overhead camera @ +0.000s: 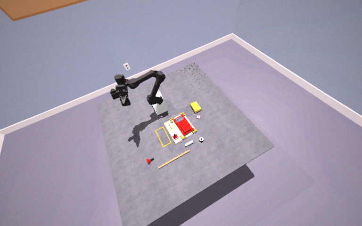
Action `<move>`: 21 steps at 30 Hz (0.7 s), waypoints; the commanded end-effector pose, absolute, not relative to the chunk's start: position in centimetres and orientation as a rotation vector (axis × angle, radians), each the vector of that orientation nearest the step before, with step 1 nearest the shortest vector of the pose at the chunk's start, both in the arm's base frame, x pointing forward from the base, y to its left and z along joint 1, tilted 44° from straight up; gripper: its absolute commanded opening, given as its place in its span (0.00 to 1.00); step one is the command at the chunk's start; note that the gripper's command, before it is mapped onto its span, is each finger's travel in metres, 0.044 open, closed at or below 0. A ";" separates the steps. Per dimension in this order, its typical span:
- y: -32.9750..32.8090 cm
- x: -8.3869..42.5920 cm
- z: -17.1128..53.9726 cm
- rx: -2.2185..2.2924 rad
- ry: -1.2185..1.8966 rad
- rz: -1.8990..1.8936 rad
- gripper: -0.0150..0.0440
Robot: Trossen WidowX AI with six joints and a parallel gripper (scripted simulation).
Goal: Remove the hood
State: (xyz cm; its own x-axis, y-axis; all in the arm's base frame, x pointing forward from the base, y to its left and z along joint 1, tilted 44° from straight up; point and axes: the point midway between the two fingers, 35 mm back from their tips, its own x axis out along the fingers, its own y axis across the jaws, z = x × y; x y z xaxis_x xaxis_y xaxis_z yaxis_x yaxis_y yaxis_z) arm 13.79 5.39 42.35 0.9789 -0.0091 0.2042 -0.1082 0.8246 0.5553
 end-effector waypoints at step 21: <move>-10.2 22.8 41.3 1.111 -0.100 -0.059 1.00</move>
State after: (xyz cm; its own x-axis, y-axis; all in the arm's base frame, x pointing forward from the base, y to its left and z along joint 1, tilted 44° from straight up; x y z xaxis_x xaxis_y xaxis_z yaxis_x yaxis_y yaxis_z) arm 20.41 -8.63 42.77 0.9880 -0.0885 0.1268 -0.0673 0.4920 0.8680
